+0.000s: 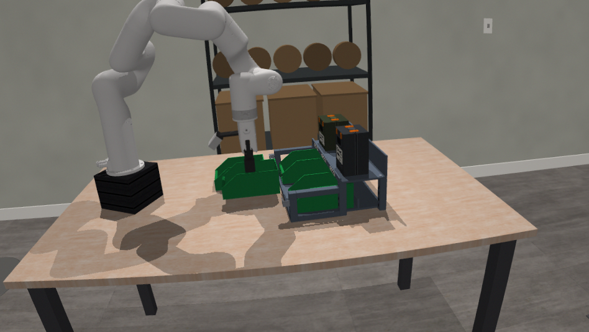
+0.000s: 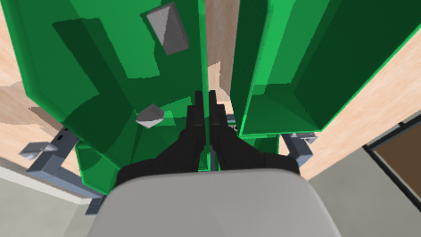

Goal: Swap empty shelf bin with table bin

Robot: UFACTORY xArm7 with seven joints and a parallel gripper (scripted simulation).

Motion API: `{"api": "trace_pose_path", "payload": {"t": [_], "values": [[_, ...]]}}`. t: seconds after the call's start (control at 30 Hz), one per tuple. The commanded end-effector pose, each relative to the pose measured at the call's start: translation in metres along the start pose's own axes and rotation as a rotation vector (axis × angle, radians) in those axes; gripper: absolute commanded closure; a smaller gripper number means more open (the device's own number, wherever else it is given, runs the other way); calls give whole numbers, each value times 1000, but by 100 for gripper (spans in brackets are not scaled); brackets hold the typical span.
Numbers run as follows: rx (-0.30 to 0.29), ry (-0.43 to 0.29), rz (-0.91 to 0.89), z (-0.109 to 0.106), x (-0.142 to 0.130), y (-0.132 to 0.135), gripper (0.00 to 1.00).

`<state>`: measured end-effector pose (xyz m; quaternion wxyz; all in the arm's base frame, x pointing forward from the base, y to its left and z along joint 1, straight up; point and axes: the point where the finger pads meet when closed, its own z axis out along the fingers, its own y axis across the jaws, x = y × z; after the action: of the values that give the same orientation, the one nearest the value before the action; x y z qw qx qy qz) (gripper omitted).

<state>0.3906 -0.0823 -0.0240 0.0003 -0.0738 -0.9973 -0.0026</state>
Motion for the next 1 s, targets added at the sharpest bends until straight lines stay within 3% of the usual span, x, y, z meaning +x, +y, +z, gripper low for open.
{"api": "trace_pose_path", "payload": {"t": [0.0, 0.13, 0.4, 0.97], "values": [[0, -1, 0, -1, -2, 0, 100], [1, 27, 0, -2, -2, 0, 100], [2, 165, 0, -8, -7, 0, 100], [2, 174, 0, -8, -7, 0, 100]]}}
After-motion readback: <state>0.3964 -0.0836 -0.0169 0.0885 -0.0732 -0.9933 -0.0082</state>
